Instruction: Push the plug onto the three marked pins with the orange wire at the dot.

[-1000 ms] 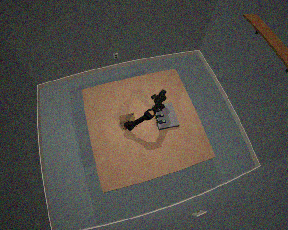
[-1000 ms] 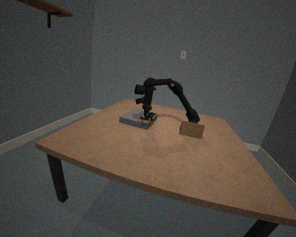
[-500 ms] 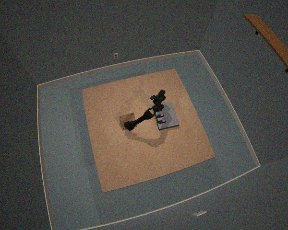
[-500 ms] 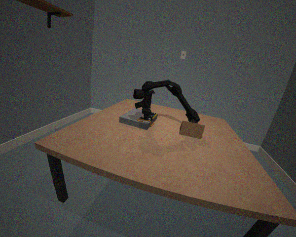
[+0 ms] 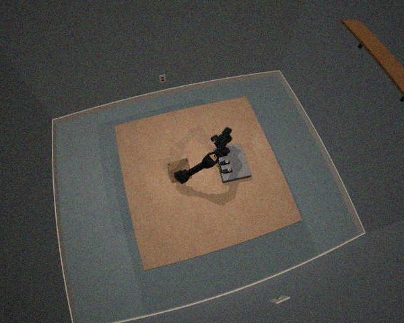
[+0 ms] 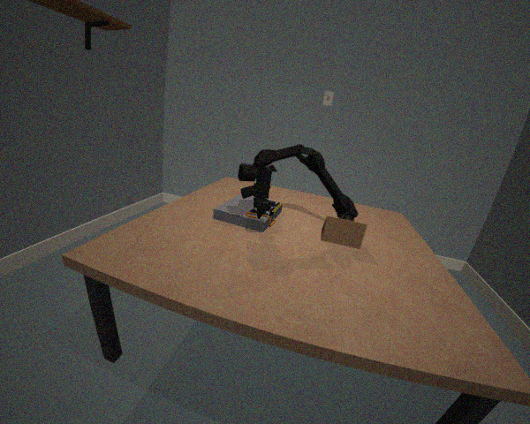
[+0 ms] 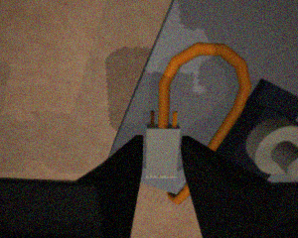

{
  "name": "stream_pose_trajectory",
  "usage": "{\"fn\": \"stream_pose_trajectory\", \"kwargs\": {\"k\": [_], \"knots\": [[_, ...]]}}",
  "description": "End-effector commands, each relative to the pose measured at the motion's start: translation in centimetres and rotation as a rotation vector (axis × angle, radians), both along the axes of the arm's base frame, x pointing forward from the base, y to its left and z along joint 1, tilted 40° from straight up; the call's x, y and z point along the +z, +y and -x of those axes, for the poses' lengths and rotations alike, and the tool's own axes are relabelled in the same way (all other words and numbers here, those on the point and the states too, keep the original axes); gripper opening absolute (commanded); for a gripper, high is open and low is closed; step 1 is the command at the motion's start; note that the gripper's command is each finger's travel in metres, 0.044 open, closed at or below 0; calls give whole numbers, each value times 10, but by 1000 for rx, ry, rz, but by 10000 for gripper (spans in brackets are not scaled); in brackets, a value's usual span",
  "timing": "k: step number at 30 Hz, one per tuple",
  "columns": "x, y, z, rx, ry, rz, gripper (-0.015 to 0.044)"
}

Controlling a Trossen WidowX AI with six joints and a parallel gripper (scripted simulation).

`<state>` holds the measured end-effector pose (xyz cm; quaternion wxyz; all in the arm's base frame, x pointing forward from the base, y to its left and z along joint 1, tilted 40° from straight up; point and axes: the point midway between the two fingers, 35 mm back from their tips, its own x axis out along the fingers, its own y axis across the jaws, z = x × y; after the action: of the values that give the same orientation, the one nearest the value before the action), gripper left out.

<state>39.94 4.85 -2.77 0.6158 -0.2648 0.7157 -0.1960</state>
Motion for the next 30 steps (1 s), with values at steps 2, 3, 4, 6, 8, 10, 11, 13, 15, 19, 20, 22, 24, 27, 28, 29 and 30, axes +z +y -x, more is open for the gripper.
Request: {"fn": "stream_pose_trajectory", "kwargs": {"k": [2, 3, 4, 6, 8, 10, 11, 13, 15, 19, 20, 22, 24, 27, 28, 29, 30], "knots": [[-2, -2, 1, 8, 2, 5, 36], [-2, -2, 1, 8, 2, 5, 30], [-2, -2, 1, 8, 2, 5, 23], [-2, -2, 1, 8, 2, 5, 10], [-2, -1, 1, 8, 2, 5, 0], [1, 1, 0, 8, 2, 4, 0], [3, 3, -1, 8, 2, 4, 0], [8, 7, -2, 8, 2, 4, 0], [14, 12, -3, 8, 2, 3, 0], [28, 23, -5, 8, 2, 3, 0], [31, 26, -5, 8, 2, 2, 0], [38, 31, -5, 8, 3, 2, 0], [42, 35, -5, 8, 3, 2, 0], [43, 35, -5, 12, 6, 2, 0], [44, 35, -4, 21, 14, 1, 0], [44, 35, -4, 34, 24, -1, 0], [45, 34, -3, 52, 38, -3, 0]]}}
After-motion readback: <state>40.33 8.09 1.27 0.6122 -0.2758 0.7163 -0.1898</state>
